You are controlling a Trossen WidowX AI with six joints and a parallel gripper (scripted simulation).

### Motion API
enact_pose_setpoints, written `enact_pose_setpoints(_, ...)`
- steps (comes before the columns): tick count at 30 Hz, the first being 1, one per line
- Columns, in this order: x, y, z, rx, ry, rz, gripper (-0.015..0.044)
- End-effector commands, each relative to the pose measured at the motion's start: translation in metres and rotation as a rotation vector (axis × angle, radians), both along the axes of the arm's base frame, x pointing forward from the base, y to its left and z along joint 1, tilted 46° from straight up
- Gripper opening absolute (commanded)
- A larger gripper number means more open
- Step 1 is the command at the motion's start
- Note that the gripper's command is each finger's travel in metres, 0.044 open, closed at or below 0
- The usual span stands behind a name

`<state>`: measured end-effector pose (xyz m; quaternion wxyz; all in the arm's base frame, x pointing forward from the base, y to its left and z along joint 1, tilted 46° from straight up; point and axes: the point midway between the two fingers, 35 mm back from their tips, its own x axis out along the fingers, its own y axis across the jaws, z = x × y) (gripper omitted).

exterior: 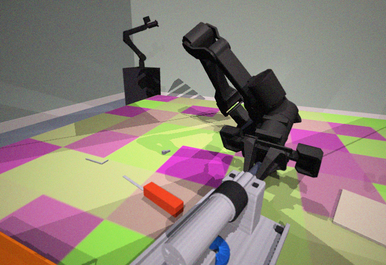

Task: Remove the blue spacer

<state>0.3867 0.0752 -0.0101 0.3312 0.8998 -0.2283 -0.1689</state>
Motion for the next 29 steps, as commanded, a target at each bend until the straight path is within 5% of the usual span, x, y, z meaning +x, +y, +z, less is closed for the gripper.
enact_pose_setpoints(1, 0.0024, -0.0014, 0.0013, -0.002, -0.001, -0.004, 0.0)
enact_pose_setpoints(15, 0.005, -0.0022, 0.0017, -0.002, -0.002, -0.004, 0.0)
enact_pose_setpoints(29, -0.0038, 0.0043, 0.0011, 0.002, 0.002, -0.001, 0.0367)
